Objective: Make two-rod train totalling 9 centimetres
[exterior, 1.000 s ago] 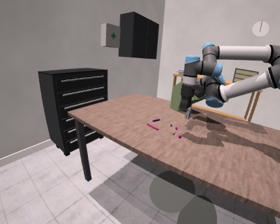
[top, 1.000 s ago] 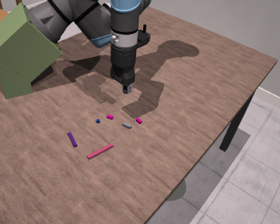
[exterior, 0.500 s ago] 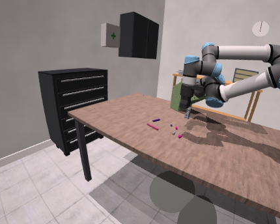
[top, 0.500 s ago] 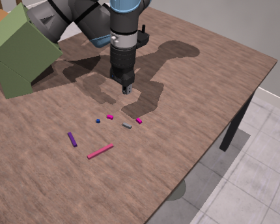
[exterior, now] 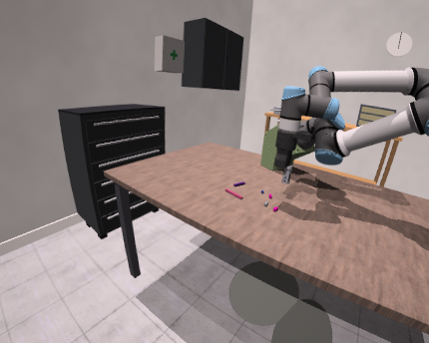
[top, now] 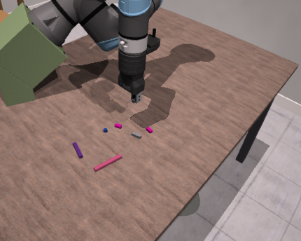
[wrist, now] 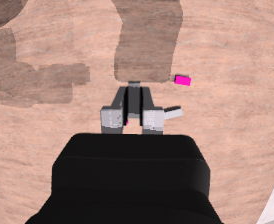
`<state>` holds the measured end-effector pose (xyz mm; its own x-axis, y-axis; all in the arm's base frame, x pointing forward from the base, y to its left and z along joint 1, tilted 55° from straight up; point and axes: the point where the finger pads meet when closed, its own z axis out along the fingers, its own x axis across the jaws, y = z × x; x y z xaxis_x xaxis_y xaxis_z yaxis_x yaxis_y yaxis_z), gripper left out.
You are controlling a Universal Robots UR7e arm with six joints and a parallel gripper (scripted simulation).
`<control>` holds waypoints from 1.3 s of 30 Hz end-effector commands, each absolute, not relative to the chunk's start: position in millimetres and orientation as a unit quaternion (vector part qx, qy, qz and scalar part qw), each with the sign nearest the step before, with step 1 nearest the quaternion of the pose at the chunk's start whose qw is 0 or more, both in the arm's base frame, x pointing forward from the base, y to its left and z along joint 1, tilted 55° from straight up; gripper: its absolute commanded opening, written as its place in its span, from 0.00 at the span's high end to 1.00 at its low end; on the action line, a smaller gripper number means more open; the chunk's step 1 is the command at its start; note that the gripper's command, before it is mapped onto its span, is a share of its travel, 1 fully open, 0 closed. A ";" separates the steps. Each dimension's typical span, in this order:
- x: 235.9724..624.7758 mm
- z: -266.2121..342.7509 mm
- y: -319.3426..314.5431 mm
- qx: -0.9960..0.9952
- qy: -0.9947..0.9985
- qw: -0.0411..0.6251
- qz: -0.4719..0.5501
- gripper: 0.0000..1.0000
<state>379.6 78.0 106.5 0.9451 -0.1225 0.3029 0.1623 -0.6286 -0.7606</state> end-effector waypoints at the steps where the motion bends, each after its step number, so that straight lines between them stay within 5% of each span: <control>1: 382.0 101.7 84.2 -0.887 -0.011 0.431 -0.165 0.76; 39: 402.6 59.4 140.2 -0.887 -0.011 0.431 -0.165 0.76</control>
